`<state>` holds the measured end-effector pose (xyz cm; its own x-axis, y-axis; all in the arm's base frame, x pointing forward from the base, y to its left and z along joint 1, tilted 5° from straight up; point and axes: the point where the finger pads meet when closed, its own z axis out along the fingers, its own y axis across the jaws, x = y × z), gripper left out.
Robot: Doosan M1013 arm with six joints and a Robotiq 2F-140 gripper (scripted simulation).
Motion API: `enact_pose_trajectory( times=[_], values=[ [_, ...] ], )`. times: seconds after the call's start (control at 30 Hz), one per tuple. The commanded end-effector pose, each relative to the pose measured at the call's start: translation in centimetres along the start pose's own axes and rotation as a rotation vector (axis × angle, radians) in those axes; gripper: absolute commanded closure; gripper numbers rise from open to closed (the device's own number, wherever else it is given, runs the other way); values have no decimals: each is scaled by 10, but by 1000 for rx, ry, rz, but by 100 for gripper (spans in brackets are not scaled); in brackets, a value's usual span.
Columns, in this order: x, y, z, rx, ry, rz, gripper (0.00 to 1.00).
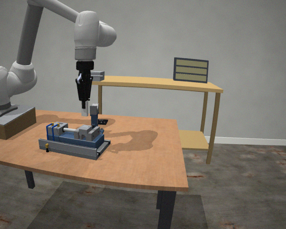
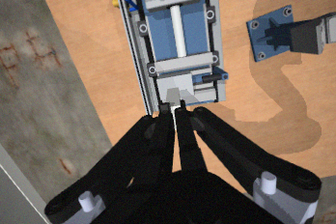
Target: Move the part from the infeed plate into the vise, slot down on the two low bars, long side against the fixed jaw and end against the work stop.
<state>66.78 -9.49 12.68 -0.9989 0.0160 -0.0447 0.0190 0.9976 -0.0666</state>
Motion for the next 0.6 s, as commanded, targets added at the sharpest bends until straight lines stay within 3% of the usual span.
enact_pose_trajectory(
  times=[0.0,0.17,0.37,0.57],
  values=[
    [-2,2,-4,-2,-2,-5,100],
    [-2,1,-4,-2,-2,-5,100],
    [0,-40,-4,-1,-2,-3,100],
    [0,-44,-4,-1,-2,-3,100]
  ],
)
